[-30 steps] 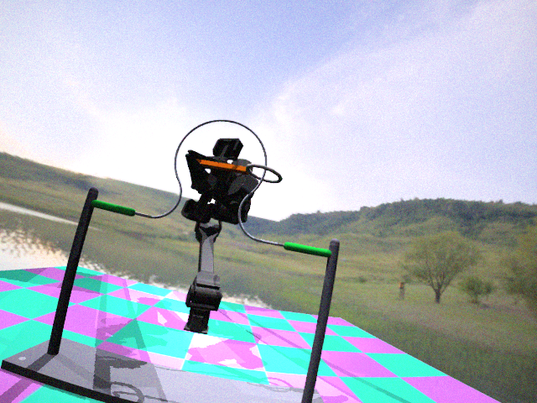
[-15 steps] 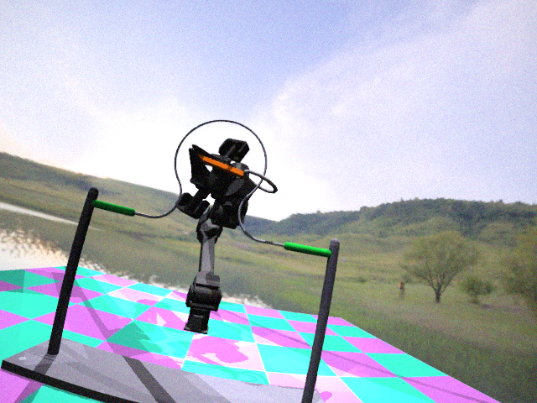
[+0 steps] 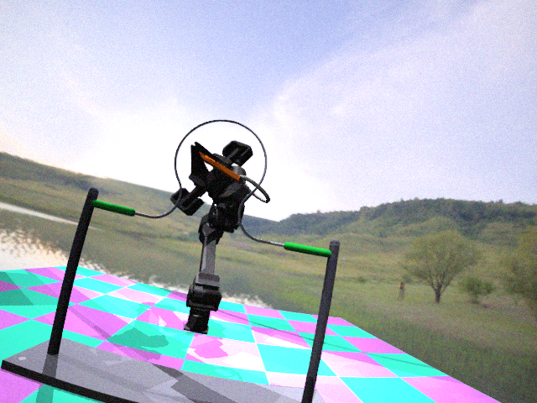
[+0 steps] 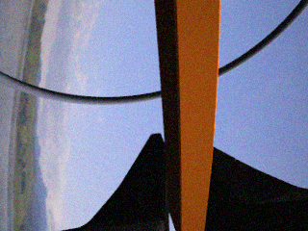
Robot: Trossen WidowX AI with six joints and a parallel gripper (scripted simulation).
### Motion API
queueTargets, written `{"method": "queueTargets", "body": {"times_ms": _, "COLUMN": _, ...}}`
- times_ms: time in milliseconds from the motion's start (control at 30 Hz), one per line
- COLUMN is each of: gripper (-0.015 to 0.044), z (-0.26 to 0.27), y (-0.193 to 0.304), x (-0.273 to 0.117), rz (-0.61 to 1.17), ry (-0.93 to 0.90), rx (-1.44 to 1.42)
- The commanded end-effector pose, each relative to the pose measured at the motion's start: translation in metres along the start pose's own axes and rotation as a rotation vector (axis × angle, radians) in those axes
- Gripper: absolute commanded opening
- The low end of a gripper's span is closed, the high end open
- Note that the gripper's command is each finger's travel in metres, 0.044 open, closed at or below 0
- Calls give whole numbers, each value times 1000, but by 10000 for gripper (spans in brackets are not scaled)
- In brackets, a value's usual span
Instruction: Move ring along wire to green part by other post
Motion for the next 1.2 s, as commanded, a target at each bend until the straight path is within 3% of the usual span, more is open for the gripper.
{"method": "queueTargets", "body": {"times_ms": 0, "gripper": -150, "z": 3, "y": -1, "x": -1, "rz": -3, "ry": 12, "rx": -24}}
{"method": "queueTargets", "body": {"times_ms": 667, "gripper": -150, "z": 26, "y": -9, "x": -14, "rz": 85, "ry": -64, "rx": 60}}
{"method": "queueTargets", "body": {"times_ms": 1167, "gripper": -150, "z": 60, "y": -24, "x": -25, "rz": 89, "ry": -249, "rx": 320}}
Point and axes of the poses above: the point midway between the two fingers, 35 mm back from their tips, its own x axis out along the fingers, its own z axis across the jaws, y = z × x, the point moved 7 cm from there along -x, back along the fingers, and after that the axes turned 10 degrees about -x, right-handed, at the moved point
